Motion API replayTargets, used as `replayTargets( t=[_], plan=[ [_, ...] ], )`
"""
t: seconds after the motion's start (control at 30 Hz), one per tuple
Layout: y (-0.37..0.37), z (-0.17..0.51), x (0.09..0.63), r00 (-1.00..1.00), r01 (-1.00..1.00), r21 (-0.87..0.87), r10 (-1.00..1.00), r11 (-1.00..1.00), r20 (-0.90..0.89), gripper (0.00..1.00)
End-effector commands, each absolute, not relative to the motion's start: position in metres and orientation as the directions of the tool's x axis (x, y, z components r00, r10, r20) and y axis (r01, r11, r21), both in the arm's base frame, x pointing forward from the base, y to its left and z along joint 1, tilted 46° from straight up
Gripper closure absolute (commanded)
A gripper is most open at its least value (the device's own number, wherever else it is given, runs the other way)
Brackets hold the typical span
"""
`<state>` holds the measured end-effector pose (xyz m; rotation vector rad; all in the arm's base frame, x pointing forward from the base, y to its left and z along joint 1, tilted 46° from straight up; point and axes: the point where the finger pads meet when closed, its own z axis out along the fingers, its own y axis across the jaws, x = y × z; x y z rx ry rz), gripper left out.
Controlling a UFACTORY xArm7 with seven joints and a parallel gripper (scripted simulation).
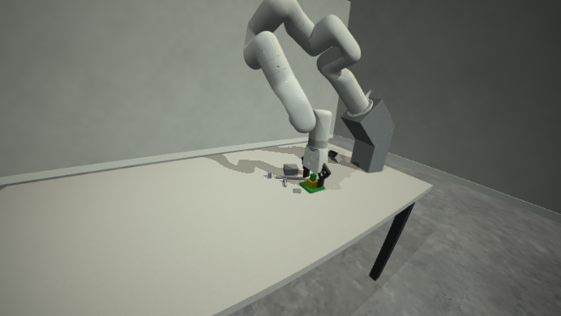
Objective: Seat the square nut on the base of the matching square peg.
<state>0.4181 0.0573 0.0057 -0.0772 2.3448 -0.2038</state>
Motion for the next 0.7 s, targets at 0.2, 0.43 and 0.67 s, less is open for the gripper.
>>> replayTargets(
  t=[0.2, 0.43, 0.67],
  plan=[
    [0.061, 0.047, 0.390, -0.708, 0.028, -0.185, -0.111, 0.982, -0.698, 0.00],
    [0.066, 0.079, 0.359, -0.712, 0.032, -0.187, -0.109, 0.982, -0.694, 0.00],
    [0.074, 0.106, 0.321, -0.709, 0.016, -0.176, -0.113, 0.984, -0.696, 0.00]
  ],
)
